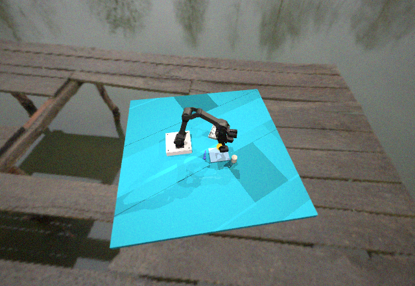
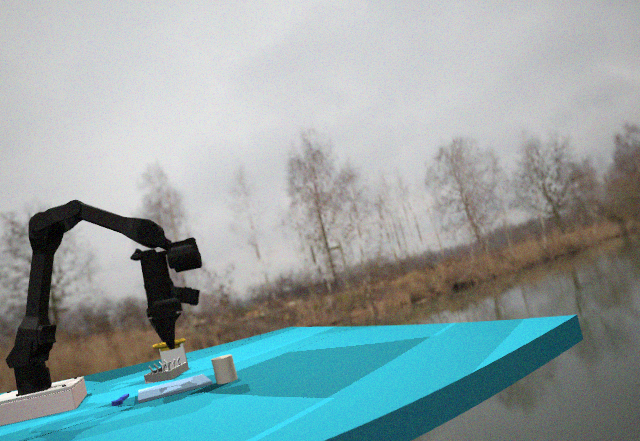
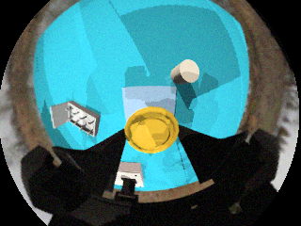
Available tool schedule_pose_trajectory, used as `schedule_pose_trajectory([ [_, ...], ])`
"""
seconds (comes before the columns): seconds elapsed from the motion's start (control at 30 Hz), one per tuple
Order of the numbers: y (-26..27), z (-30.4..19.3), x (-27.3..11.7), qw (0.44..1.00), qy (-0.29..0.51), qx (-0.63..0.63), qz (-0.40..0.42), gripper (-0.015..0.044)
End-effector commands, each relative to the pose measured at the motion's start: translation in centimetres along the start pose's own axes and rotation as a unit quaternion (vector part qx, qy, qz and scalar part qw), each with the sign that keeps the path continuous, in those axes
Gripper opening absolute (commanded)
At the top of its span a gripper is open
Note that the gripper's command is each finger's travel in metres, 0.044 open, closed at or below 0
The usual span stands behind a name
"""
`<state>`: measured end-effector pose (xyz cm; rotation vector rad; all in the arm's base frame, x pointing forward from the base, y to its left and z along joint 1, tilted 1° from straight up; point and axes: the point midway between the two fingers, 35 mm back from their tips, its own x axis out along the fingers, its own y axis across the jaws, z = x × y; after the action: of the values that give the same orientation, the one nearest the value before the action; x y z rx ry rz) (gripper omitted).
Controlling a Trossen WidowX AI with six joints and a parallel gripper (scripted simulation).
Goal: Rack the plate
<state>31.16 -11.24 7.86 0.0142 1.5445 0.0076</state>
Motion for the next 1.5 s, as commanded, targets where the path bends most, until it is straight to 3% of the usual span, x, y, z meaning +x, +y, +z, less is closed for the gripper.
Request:
schedule_pose_trajectory([
  [0.0, -0.1, 0.2, -2.1, 1.000, -0.001, 0.000, -0.002, 0.0000],
  [0.77, 0.1, 0.4, -9.4, 1.000, -0.001, 0.003, -0.001, 0.0000],
  [1.23, 13.2, -3.9, -9.4, 0.975, 0.002, 0.224, 0.005, 0.0000],
  [1.47, 14.3, -4.7, -9.3, 0.969, 0.003, 0.247, 0.005, 0.0000],
])
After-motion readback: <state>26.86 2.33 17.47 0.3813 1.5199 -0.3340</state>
